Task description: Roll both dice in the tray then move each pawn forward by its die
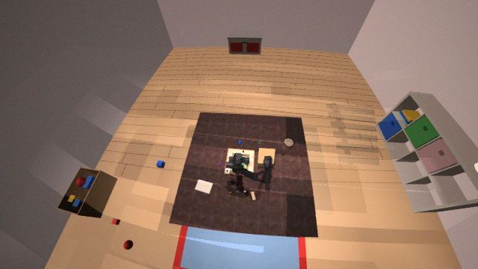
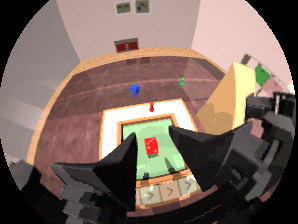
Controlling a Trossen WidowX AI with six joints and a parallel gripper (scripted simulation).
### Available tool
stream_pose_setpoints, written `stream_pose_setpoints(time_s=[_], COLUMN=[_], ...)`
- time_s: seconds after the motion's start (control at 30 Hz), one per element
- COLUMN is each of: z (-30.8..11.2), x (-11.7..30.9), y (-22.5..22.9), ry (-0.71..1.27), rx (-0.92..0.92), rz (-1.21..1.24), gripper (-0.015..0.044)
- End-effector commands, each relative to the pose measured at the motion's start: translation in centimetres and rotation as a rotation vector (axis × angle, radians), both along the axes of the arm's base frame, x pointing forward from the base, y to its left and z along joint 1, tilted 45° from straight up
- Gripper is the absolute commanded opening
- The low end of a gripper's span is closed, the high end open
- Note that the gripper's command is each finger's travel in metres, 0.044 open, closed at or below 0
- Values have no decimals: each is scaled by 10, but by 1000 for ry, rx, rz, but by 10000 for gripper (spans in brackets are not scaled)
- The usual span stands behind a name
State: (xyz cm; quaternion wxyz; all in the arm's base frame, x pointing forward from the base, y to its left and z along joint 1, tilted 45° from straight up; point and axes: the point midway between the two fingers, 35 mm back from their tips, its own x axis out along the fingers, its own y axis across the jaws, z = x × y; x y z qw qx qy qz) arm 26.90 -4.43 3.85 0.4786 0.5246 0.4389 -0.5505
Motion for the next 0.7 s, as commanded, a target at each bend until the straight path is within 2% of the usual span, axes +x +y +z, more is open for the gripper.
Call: stream_pose_setpoints(time_s=[0.0,0.13,0.2,0.3,0.43,0.57,0.63,0.67], z=[18,27,19,-5,-20,-21,-25,-26], x=[-2,-4,-5,-9,-4,-2,-7,-7], y=[-18,-27,-25,-16,-12,-13,-14,-16], ry=[1,4,22,40,-90,-130,-72,-75], rx=[-4,-6,64,371,771,833,768,768], rz=[-1,-1,11,42,24,14,6,14], gripper=[289,394,440,440,440,440,440,414])
